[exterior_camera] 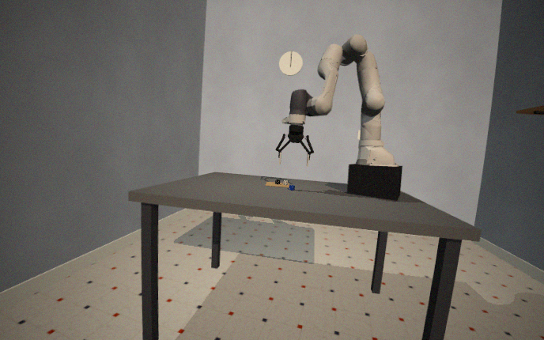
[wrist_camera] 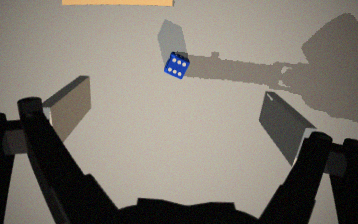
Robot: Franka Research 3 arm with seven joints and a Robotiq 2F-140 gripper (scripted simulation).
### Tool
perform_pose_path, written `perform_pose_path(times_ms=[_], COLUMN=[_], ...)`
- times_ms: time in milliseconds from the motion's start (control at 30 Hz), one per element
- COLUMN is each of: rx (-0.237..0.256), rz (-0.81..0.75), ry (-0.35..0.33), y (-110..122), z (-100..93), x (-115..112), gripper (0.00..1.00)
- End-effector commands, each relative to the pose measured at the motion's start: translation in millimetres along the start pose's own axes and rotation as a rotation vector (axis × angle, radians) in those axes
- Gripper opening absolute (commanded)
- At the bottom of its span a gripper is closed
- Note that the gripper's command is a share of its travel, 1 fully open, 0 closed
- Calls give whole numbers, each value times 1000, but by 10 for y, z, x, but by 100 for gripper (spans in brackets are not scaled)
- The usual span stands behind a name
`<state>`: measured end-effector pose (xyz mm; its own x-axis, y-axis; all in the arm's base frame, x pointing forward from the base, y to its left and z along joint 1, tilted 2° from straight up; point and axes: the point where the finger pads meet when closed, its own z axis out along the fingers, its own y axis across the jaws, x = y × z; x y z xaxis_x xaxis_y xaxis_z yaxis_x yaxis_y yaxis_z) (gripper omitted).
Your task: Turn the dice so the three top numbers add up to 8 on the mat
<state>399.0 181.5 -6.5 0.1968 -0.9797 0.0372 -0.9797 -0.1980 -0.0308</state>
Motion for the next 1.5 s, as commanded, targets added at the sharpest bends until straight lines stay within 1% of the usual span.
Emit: perform_pose_path(times_ms=[0, 167, 233, 267, 567, 733, 800, 867, 1267, 1367, 1400, 1467], rx=[3, 3, 3, 4, 5, 5, 5, 6, 7, 8, 8, 8], rz=[-174, -266, -266, -315, -460, -566, -566, -630, -851, -864, -916, -954], ry=[-15, -14, -14, -14, -13, -13, -13, -13, -14, -14, -15, -15], y=[-26, -24, -24, -23, -20, -17, -17, -15, -6, -6, -4, -2], z=[9, 30, 30, 42, 75, 100, 100, 115, 166, 169, 180, 189], x=[-6, 1, 1, 4, 13, 18, 18, 21, 28, 28, 29, 30], gripper=[100, 100, 100, 100, 100, 100, 100, 100, 100, 100, 100, 100])
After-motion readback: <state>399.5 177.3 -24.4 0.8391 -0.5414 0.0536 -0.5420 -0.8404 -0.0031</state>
